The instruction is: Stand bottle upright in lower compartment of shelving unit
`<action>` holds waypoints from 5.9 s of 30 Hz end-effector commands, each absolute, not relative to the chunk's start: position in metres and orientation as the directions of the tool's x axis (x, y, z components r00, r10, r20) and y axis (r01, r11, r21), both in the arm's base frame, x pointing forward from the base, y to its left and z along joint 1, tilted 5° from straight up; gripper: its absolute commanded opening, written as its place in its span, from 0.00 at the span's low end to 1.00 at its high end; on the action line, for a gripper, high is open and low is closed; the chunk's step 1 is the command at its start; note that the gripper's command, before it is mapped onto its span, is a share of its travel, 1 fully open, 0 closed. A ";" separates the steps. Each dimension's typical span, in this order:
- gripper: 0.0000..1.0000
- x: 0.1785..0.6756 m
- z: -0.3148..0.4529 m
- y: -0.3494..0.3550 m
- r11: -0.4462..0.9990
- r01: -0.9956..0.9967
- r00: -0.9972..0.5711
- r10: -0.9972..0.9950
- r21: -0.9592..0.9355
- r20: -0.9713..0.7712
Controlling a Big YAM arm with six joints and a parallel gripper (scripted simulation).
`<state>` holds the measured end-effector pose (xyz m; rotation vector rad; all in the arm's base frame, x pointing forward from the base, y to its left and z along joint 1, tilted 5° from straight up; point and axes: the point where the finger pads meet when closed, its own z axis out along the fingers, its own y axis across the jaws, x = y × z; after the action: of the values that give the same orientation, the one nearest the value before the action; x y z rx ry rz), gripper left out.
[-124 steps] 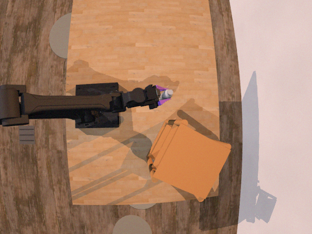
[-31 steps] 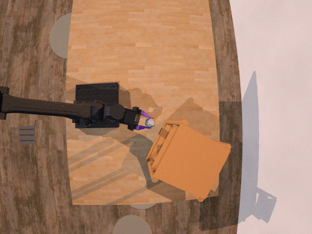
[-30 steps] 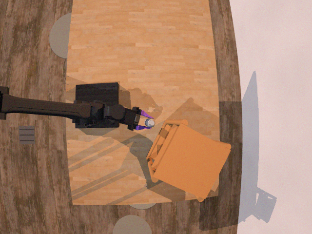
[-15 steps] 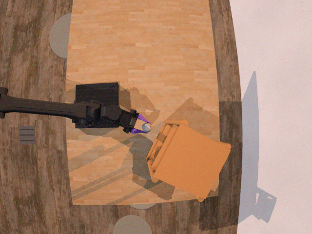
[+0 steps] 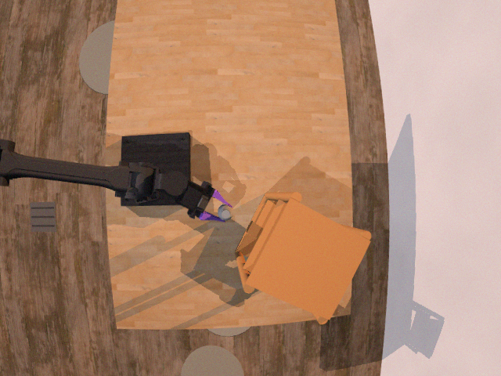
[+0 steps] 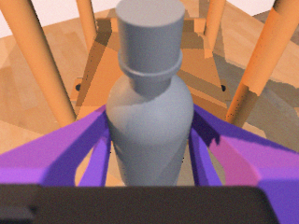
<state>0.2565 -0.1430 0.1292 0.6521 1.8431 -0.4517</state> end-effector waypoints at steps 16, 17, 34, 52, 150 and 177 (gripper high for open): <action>0.28 0.270 0.173 -0.150 0.770 0.637 -0.192 0.203 0.035 -0.960; 0.28 0.270 0.173 -0.150 0.771 0.636 -0.192 0.203 0.035 -0.960; 0.28 0.255 0.140 -0.147 0.772 0.636 -0.248 0.212 0.007 -0.945; 0.28 0.264 0.166 -0.151 0.771 0.636 -0.209 0.198 0.021 -0.958; 0.28 0.323 0.160 -0.198 0.772 0.636 -0.207 0.190 0.016 -0.960; 0.28 0.320 0.154 -0.196 0.772 0.636 -0.214 0.193 0.014 -0.958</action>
<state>0.3017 -0.1823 0.1228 0.6584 1.8586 -0.4490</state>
